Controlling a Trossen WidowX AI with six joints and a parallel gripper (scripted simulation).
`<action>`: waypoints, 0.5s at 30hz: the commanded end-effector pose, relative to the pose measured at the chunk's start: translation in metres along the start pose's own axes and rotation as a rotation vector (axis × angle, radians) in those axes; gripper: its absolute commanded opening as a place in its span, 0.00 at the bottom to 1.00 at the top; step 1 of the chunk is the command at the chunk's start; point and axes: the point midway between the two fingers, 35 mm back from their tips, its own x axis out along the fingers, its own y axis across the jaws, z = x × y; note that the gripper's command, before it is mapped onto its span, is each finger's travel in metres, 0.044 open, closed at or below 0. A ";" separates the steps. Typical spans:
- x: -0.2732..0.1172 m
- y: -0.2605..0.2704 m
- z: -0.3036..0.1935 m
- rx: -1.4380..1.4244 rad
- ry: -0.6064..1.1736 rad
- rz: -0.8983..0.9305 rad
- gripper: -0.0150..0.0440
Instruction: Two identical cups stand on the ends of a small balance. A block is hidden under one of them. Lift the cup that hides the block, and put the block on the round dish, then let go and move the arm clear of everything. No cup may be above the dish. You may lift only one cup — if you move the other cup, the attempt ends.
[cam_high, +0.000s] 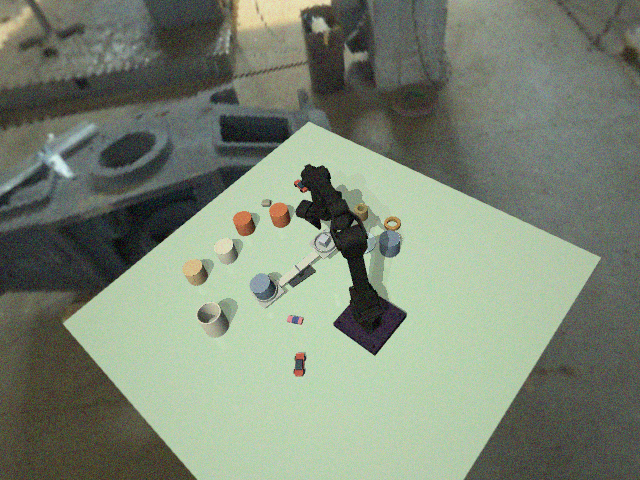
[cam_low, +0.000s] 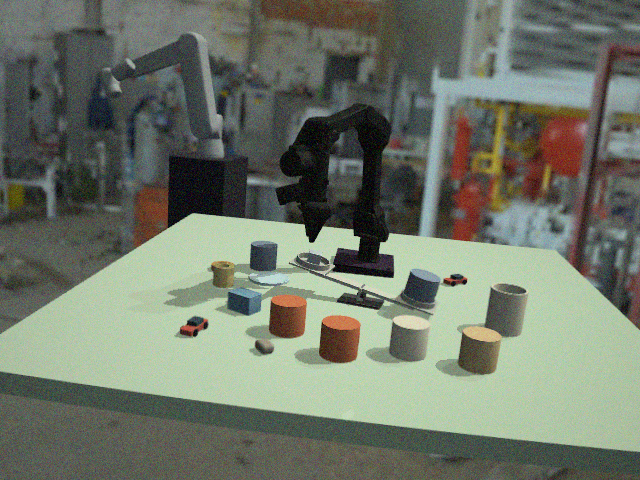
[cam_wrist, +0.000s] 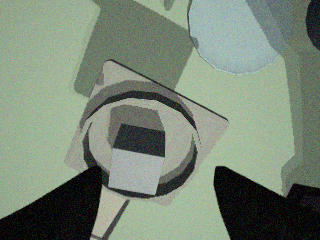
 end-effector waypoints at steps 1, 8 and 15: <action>-0.003 0.008 -0.009 0.121 0.007 0.005 0.69; -0.004 0.011 -0.012 0.172 0.008 0.005 0.69; 0.011 0.011 -0.012 0.172 0.008 0.005 0.69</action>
